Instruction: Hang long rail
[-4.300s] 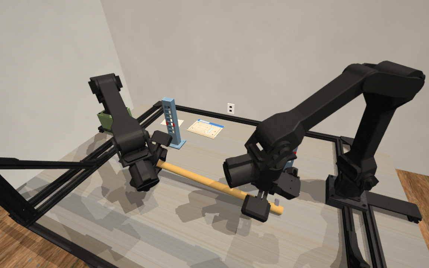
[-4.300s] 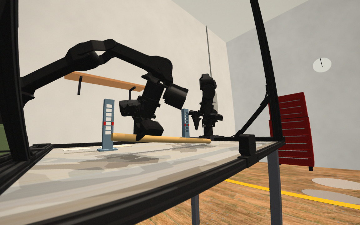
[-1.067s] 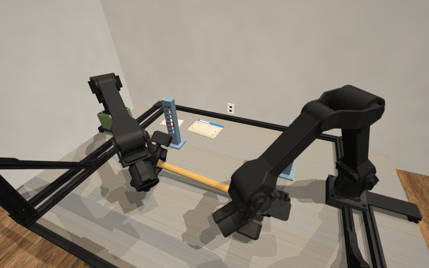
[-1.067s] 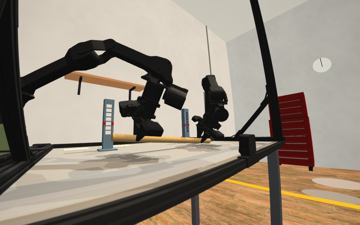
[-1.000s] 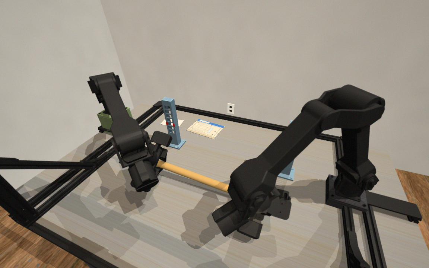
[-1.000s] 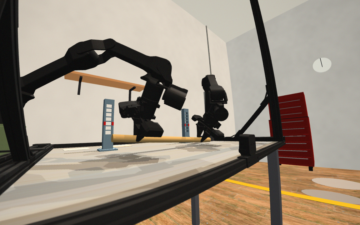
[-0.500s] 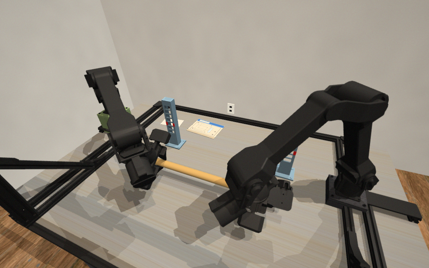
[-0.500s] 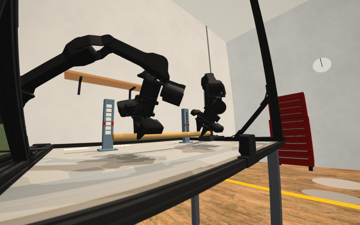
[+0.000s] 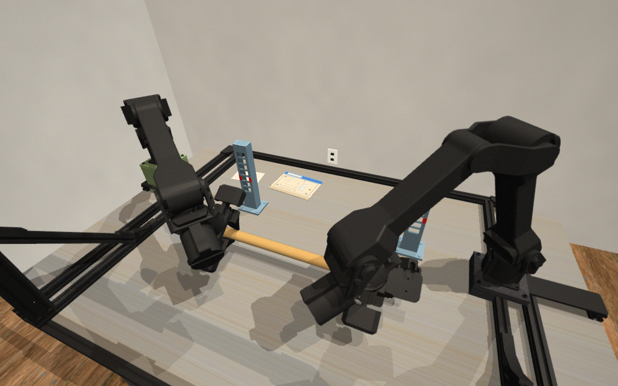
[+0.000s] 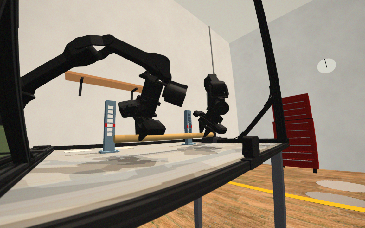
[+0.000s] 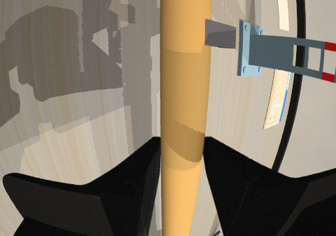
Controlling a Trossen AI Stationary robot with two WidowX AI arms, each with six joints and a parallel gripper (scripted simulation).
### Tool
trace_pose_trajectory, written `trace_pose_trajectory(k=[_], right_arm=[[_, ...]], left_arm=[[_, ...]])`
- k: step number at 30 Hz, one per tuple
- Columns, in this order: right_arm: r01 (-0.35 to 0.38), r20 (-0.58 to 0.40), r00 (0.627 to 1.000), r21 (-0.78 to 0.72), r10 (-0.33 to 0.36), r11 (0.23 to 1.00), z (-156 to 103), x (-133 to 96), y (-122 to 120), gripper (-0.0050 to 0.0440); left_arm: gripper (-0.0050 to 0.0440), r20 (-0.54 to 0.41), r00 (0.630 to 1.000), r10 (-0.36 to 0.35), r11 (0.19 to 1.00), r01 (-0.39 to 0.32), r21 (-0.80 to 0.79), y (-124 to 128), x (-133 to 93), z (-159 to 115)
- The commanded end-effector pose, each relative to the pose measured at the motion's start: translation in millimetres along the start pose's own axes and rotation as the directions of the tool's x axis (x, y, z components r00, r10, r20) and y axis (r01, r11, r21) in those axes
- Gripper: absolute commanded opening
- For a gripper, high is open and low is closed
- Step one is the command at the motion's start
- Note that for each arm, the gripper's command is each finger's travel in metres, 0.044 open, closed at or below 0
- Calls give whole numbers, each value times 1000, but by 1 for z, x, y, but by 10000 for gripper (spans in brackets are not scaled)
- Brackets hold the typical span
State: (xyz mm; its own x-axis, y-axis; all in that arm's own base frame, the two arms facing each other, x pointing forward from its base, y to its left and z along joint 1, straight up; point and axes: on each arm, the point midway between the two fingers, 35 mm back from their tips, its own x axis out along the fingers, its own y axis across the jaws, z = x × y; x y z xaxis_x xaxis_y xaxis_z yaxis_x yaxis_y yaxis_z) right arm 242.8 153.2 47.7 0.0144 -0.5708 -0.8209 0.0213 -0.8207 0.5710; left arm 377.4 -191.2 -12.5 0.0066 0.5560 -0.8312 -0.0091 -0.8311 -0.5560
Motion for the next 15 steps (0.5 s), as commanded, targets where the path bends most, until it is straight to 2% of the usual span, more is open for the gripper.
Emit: trace_pose_trajectory(k=[1, 15], right_arm=[[-5, 2, 1000, -1, 5, 1000, 1, -2, 1, 0], [-44, 8, 999, -6, 44, 999, 1, -2, 0, 0]], left_arm=[[0, 1, 1000, -11, 1000, 11, -2, -1, -2, 0], [0, 12, 998, -61, 998, 61, 1, 1, -2, 0]])
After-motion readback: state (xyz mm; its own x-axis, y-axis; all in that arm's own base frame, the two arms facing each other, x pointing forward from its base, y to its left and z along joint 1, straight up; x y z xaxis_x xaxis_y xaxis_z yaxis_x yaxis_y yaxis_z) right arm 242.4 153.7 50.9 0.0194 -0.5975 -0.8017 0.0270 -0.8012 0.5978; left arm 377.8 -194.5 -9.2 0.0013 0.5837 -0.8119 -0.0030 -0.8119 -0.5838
